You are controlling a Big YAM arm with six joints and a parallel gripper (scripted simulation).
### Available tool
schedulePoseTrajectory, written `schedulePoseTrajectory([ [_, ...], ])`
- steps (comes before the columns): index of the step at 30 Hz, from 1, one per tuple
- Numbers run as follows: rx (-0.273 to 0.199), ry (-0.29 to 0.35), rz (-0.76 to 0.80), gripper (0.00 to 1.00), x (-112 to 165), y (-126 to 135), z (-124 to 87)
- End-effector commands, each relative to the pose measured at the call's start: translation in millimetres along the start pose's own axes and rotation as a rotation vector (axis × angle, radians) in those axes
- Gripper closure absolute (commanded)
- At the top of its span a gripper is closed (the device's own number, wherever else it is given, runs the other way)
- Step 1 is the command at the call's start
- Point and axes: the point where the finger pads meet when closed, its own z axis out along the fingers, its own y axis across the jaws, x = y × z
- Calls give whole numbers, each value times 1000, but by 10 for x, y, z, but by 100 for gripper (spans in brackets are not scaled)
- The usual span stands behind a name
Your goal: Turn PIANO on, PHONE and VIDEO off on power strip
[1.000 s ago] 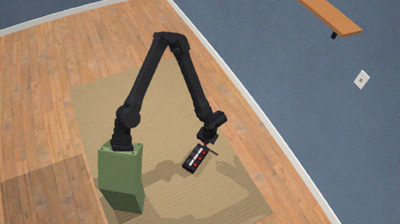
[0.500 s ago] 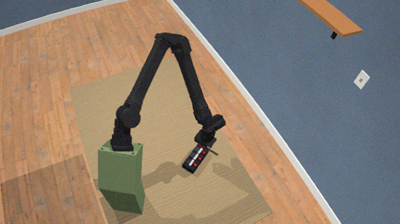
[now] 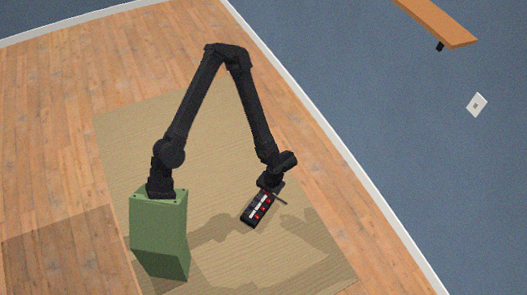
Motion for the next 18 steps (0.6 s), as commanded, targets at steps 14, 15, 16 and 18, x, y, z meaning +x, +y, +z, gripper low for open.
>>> schedulePoseTrajectory([
  [14, 9, -20, -4, 100, -99, -26, 34],
  [15, 5, -15, -6, 100, -85, -5, 66],
  [16, 3, -10, -2, 100, -59, -7, 89],
  [18, 2, -9, -1, 100, -51, -7, 102],
])
